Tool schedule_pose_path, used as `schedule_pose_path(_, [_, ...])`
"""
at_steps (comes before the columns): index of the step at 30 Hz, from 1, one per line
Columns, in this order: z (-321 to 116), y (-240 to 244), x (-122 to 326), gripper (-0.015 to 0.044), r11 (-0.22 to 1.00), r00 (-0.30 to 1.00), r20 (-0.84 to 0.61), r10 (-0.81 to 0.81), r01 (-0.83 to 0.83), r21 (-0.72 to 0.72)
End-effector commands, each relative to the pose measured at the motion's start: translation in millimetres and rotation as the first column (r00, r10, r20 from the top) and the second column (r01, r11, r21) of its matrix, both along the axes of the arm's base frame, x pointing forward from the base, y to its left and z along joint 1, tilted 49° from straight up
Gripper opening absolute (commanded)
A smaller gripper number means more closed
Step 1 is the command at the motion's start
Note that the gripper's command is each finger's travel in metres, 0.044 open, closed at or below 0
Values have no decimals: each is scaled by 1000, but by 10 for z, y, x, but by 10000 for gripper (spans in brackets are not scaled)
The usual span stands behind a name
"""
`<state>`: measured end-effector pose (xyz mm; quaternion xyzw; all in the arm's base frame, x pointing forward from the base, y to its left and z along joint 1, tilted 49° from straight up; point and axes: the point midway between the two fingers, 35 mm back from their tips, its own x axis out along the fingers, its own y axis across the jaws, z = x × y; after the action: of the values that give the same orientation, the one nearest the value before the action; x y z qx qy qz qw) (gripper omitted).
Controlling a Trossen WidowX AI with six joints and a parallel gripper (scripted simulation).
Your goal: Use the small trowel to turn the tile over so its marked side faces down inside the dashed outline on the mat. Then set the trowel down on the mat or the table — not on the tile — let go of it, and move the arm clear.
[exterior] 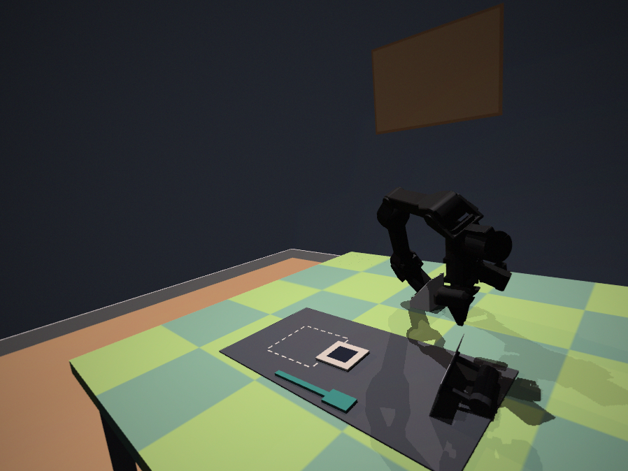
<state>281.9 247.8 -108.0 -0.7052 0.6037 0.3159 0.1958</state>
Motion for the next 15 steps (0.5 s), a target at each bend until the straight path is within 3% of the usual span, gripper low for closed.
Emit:
schedule_pose_path(1, [-1,-4,5,100,1000,1000,2,-2,2,2])
schedule_pose_path(15, [-134,-113,-44,100,1000,1000,-9,2,-2,-7])
